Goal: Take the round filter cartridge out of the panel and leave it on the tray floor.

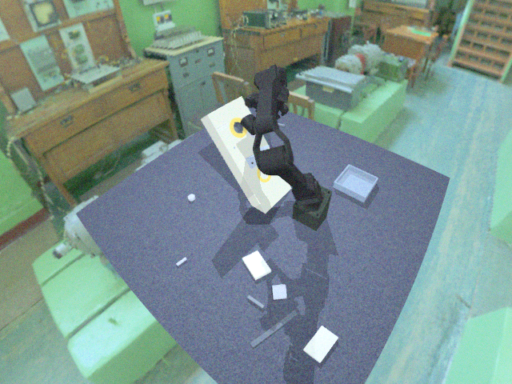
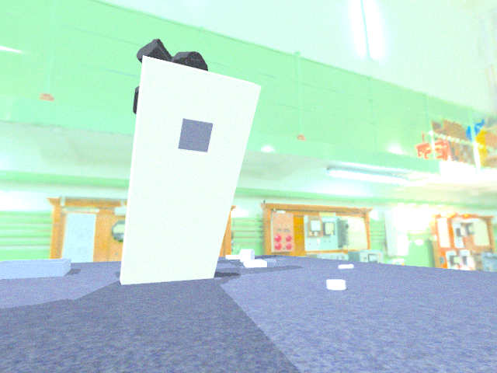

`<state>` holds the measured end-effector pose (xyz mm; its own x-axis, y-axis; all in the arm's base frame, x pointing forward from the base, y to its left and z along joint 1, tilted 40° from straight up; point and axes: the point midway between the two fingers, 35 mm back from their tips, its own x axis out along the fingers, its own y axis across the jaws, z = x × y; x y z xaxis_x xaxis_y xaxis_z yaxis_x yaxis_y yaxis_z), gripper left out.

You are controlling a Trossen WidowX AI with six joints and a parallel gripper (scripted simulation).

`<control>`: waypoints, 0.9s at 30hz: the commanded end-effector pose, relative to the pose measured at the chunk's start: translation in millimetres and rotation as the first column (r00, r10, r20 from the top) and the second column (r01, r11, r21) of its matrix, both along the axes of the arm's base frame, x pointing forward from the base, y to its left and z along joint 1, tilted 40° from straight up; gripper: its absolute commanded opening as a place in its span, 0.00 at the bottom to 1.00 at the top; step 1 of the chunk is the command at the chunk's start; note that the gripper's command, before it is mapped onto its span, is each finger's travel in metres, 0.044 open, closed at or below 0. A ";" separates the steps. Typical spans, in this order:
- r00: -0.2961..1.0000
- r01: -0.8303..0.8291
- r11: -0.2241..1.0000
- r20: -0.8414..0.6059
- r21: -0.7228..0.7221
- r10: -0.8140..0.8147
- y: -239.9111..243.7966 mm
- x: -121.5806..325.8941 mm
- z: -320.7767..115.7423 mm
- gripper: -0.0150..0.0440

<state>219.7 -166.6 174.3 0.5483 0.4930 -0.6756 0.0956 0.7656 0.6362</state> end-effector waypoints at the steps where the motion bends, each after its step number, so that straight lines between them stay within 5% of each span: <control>1: 1.000 -0.002 1.000 0.003 -0.004 0.002 -7.1 -3.5 3.8 0.25; 17: 1.000 -0.002 1.000 0.005 -0.009 0.002 -66.3 -6.8 -58.4 0.25; 27: 0.935 0.245 0.970 -0.262 -0.005 -0.237 -91.2 -43.0 -100.3 0.25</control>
<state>190.4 -248.2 91.2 0.4899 0.4154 -0.7665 0.3323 0.7238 0.6047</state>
